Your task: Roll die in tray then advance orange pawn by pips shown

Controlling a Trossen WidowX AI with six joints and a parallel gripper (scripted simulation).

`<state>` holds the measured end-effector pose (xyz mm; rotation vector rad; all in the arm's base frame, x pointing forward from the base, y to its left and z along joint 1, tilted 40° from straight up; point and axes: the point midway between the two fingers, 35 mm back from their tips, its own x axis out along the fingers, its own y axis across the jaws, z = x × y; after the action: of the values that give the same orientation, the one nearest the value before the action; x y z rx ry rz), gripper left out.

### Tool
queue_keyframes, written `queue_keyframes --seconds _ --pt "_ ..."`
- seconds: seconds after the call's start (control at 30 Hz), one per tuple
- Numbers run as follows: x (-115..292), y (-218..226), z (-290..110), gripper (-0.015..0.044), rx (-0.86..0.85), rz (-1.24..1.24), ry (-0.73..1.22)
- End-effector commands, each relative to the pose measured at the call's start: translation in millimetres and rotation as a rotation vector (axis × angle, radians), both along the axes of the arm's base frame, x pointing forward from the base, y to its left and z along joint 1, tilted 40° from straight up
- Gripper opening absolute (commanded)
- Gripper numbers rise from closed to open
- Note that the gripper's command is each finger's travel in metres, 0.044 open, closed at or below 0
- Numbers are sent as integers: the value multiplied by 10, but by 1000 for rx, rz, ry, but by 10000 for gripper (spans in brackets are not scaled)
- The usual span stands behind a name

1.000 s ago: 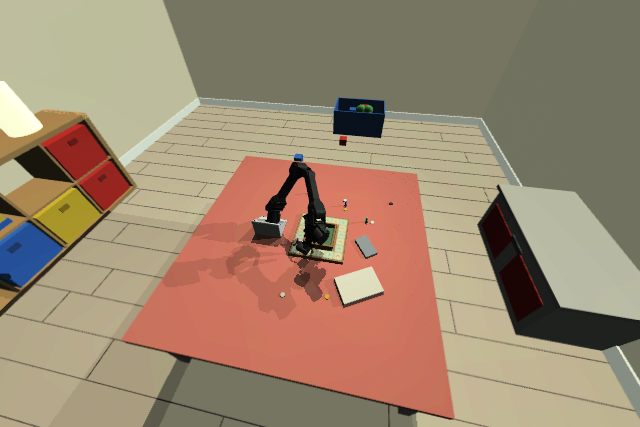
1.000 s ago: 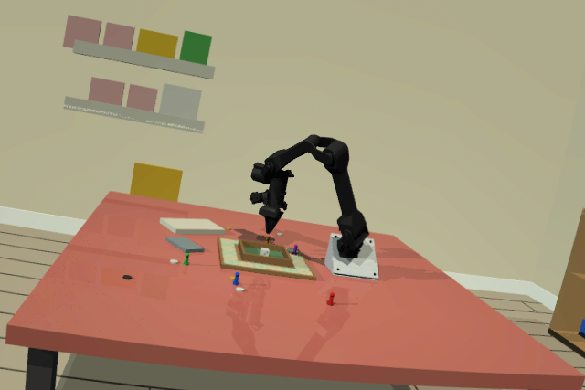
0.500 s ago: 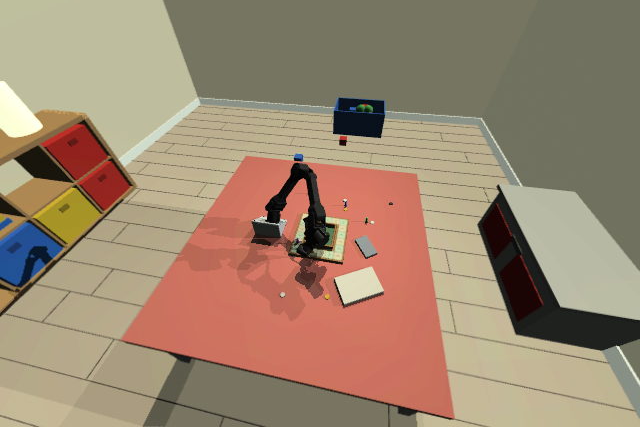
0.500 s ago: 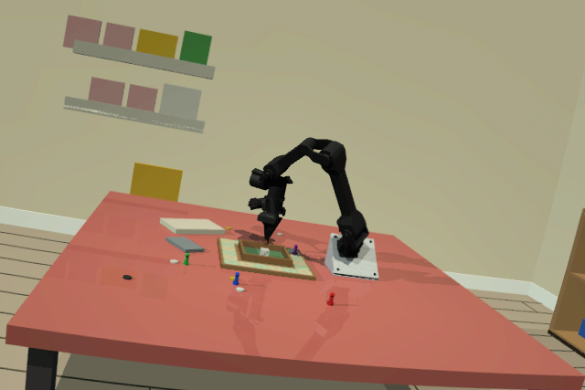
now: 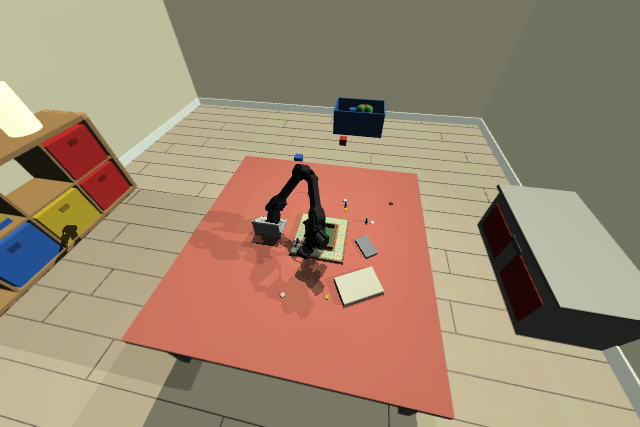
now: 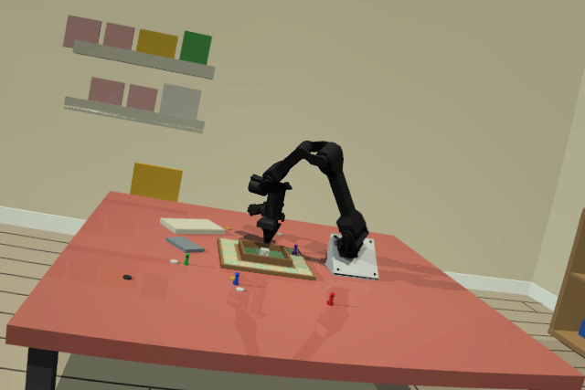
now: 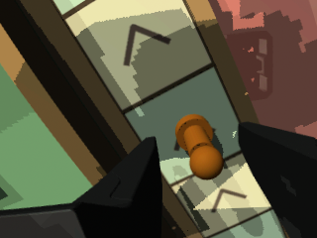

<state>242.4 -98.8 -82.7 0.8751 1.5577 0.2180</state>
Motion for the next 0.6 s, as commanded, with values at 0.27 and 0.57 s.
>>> queue_keyframes --seconds 0.27,0.57 --pt "6 6 -4 22 3 -8 -2" --pt "38 -180 162 0 0 -8 -1"
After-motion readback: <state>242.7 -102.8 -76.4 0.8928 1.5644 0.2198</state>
